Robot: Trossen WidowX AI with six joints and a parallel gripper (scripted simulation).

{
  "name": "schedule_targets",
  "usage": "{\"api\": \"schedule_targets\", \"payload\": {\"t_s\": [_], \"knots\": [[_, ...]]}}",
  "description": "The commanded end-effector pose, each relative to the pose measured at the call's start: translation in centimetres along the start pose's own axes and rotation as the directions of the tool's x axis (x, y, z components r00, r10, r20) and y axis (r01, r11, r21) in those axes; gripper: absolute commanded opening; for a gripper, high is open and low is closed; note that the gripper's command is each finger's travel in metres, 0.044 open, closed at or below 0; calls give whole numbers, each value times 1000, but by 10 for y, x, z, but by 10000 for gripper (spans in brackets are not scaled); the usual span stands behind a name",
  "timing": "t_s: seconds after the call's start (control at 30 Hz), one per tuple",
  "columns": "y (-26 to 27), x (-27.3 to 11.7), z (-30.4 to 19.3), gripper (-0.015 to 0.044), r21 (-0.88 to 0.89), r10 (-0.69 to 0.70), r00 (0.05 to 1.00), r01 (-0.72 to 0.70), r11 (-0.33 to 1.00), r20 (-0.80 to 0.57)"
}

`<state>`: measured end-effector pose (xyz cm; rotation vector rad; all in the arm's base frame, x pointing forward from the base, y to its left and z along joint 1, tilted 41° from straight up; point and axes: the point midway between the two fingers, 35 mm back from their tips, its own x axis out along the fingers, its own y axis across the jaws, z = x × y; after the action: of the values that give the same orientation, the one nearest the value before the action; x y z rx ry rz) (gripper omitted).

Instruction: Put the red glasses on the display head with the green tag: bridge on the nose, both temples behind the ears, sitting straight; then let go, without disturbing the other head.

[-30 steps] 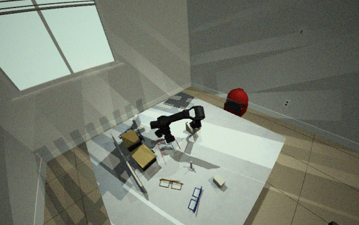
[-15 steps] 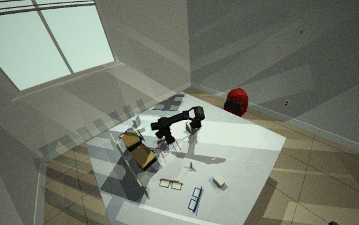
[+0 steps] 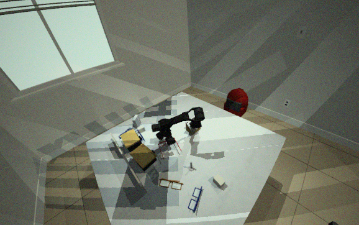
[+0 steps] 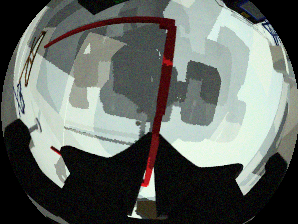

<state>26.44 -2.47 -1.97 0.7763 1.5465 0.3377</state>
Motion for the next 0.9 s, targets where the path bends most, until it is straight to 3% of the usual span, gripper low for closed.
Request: {"api": "schedule_targets", "payload": {"t_s": [0.0, 0.1, 0.23, 0.87], "knots": [[1, 4, -1, 0, 7, 7, 1000, -7, 1000, 0], [1, 6, -2, 0, 7, 8, 1000, -8, 1000, -1], [0, 3, -1, 105, 0, 1, 1000, -1, 1000, 0], [8, -2, -1, 108, 4, 5, 1000, -5, 1000, -1]]}}
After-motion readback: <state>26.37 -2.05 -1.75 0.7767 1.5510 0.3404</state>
